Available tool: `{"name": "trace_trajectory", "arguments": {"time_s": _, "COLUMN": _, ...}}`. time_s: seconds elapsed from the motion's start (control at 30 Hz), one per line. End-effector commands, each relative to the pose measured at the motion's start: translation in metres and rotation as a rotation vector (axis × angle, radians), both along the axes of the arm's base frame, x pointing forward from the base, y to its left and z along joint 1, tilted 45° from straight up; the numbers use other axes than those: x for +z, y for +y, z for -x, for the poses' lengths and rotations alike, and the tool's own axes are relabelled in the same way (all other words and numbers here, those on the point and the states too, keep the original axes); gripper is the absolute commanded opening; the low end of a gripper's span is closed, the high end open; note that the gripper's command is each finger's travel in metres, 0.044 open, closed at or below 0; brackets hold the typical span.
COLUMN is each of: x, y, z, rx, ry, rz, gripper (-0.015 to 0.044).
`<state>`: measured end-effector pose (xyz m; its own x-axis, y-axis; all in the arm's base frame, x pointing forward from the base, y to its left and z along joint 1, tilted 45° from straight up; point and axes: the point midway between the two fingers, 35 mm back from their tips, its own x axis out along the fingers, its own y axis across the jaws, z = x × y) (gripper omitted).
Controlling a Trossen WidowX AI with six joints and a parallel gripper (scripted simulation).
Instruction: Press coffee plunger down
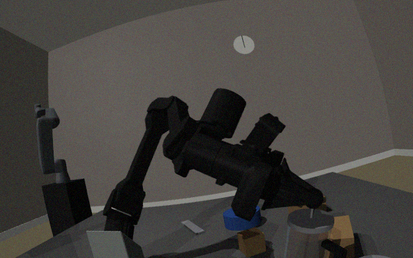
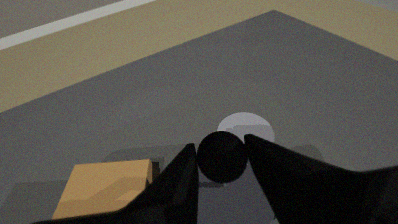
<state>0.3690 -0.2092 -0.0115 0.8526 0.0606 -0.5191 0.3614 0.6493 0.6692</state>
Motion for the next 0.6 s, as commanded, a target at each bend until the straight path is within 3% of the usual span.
{"name": "trace_trajectory", "arguments": {"time_s": 0.0, "x": -0.0001, "y": 0.0001, "z": 0.0001, "rx": 0.000, "ry": 0.001, "rz": 0.000, "gripper": 0.0117}}
{"name": "trace_trajectory", "arguments": {"time_s": 0.03, "x": -0.0001, "y": 0.0001, "z": 0.0001, "rx": 0.000, "ry": 0.001, "rz": 0.000, "gripper": 0.0117}}
{"name": "trace_trajectory", "arguments": {"time_s": 0.43, "x": -0.0001, "y": 0.0001, "z": 0.0001, "rx": 0.000, "ry": 0.001, "rz": 0.000, "gripper": 0.0432}}
{"name": "trace_trajectory", "arguments": {"time_s": 0.57, "x": 0.0019, "y": -0.0014, "z": 0.0010, "rx": 0.000, "ry": 0.002, "rz": 0.000, "gripper": 0.0440}}
